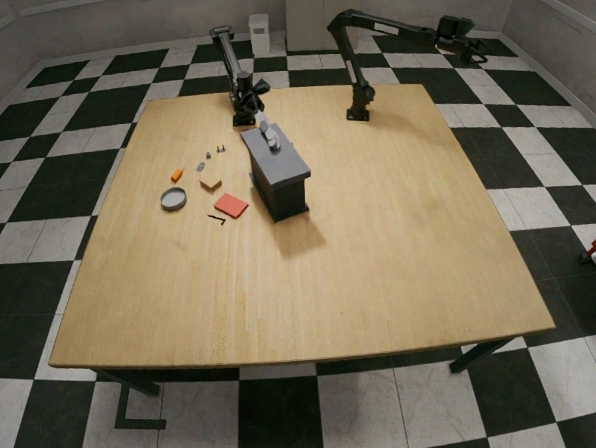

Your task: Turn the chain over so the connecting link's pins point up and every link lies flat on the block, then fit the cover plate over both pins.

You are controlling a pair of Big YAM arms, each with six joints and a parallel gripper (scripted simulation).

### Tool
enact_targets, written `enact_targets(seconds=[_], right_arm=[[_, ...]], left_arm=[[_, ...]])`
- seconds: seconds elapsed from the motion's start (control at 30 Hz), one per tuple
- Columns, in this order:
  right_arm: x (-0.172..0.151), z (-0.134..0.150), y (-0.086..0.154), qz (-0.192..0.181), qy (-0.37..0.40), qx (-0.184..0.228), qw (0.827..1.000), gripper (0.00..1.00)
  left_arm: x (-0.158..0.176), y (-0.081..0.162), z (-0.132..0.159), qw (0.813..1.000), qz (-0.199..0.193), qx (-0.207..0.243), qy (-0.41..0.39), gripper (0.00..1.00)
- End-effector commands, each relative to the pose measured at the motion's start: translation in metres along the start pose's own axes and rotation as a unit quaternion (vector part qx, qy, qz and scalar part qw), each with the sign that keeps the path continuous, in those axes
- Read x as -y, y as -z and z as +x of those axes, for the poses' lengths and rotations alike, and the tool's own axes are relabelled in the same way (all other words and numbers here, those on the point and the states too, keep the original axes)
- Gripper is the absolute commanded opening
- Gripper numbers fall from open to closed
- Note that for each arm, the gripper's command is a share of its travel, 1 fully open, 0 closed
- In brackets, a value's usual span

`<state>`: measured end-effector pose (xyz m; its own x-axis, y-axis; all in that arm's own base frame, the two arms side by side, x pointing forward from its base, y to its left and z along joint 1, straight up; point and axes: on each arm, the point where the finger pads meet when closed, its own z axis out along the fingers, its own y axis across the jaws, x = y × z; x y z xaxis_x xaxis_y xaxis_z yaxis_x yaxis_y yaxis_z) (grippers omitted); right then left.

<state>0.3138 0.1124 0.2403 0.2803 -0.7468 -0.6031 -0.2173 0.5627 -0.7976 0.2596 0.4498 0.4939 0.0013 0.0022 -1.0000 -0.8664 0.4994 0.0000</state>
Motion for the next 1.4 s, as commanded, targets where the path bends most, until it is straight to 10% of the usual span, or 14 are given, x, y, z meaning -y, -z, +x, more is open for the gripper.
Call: enact_targets(seconds=[0.0, 1.37], right_arm=[[0.0473, -0.0294, -0.0104, 0.047, -0.024, 0.029, 0.998, 0.19], [0.0504, -0.0252, -0.0112, 0.043, -0.140, 0.036, 0.989, 0.19]], left_arm=[[0.0025, 0.0045, -0.0399, 0.999, 0.002, 0.039, 0.001, 1.00], [0.0025, 0.0045, -0.0399, 0.999, 0.002, 0.039, 0.001, 1.00]])
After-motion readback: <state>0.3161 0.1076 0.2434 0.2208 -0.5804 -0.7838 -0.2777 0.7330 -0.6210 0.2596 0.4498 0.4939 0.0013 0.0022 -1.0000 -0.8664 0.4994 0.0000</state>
